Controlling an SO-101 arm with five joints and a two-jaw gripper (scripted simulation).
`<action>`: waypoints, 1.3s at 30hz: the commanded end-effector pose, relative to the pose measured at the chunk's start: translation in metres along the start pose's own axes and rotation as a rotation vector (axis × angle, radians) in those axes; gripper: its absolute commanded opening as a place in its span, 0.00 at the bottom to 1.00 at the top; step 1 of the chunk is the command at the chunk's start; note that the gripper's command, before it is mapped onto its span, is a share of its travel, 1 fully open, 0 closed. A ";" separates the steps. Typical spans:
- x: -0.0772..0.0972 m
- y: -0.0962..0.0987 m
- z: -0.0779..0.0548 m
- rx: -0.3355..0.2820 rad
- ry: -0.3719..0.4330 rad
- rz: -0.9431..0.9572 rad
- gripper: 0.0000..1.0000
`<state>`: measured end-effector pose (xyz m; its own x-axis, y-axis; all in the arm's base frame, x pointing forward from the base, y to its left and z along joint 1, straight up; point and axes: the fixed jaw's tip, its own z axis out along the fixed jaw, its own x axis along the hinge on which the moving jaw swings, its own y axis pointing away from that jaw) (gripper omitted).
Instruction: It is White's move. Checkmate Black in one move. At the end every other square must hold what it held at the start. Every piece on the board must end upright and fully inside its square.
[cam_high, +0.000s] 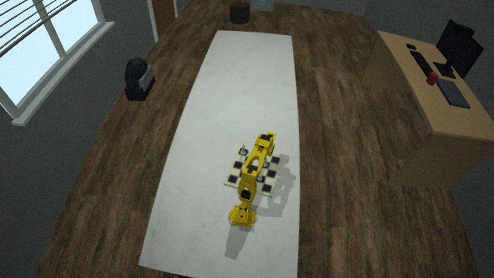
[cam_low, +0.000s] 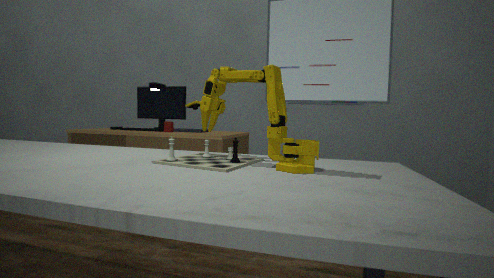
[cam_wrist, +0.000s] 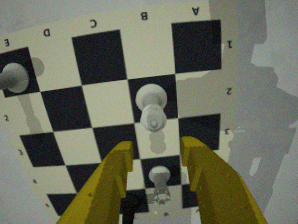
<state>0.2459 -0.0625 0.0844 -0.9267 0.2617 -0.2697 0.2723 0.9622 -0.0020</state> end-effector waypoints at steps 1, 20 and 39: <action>0.000 0.002 0.002 -0.004 -0.018 0.002 0.12; 0.011 0.002 0.043 -0.004 -0.017 0.002 0.12; 0.015 0.002 0.052 -0.004 -0.017 0.002 0.12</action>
<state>0.2493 -0.0636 0.0356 -0.9172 0.2590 -0.3028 0.2724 0.9622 -0.0021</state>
